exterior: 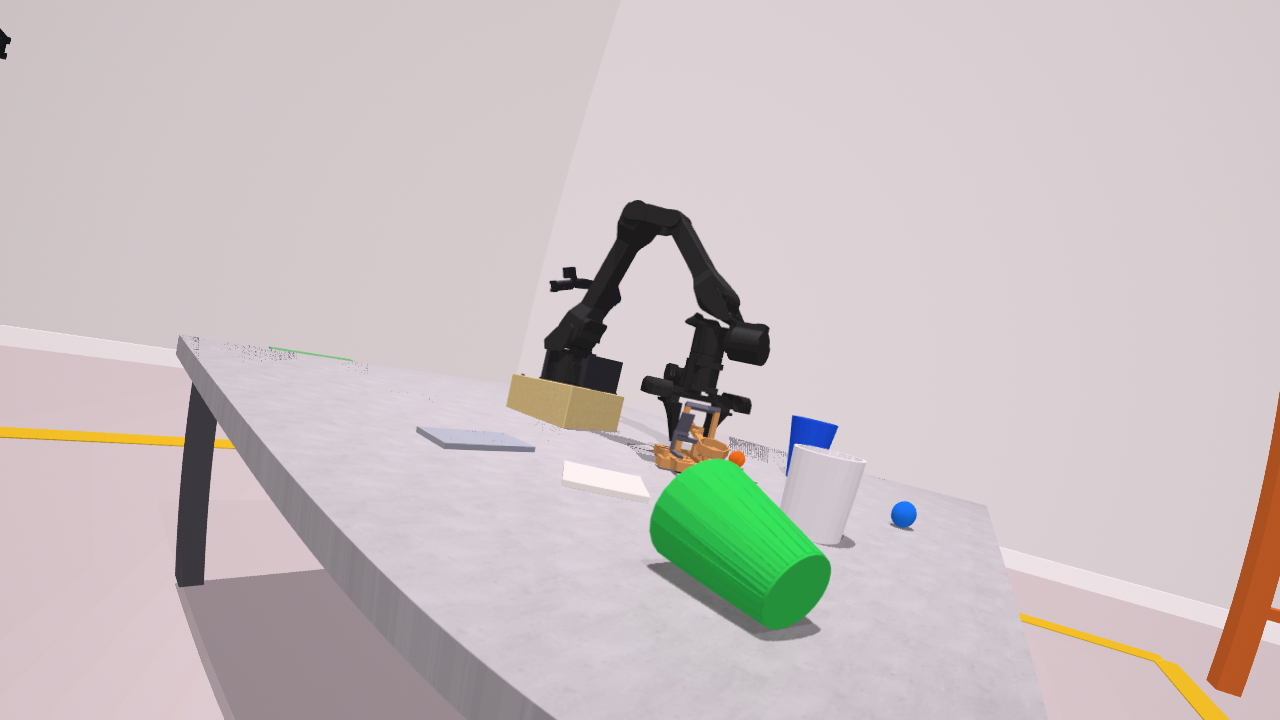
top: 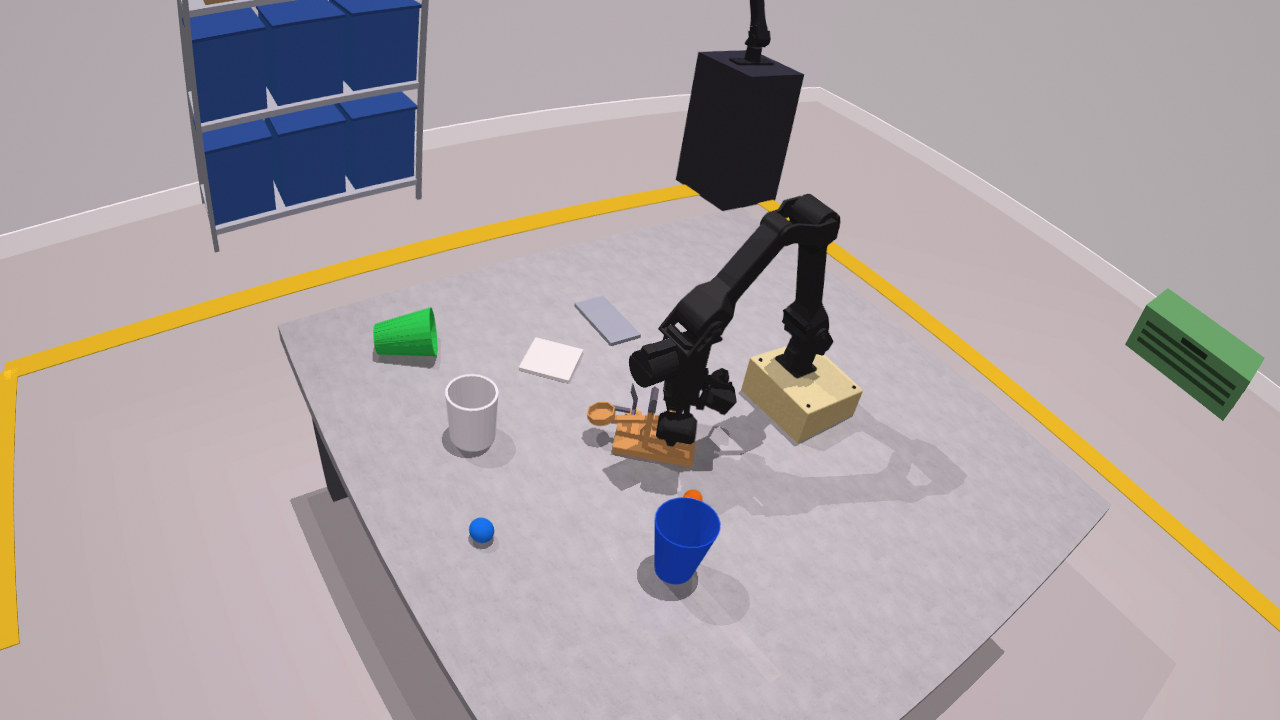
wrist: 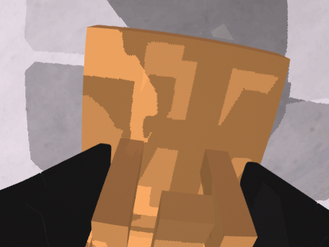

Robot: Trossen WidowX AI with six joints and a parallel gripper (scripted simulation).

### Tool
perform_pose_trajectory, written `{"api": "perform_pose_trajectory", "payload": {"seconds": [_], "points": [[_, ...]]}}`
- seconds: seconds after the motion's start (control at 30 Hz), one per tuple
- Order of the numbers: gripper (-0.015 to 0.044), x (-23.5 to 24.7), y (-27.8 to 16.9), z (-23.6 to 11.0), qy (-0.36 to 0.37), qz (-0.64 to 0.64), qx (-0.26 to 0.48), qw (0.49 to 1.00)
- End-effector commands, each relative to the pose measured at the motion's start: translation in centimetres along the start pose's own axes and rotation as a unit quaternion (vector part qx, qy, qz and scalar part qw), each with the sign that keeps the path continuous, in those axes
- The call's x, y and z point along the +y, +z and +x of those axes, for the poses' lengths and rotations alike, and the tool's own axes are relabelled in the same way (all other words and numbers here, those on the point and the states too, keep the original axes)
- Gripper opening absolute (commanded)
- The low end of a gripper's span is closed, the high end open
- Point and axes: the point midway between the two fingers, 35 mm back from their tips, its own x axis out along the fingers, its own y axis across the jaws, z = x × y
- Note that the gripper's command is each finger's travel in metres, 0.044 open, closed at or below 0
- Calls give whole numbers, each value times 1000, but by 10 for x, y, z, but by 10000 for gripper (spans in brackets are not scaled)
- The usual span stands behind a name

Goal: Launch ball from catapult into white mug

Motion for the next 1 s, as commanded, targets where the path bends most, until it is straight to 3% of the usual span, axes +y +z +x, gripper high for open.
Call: {"api": "perform_pose_trajectory", "payload": {"seconds": [0.0,0.23,0.37,0.57,0.97], "points": [[151,0,0,0,0,0,0,1000],[85,0,0,-3,0,0,0,1000],[0,0,-1,-47,1,0,0,1000],[0,2,-2,-50,1,11,0,1000],[0,34,-24,-49,3,214,1,977]]}}
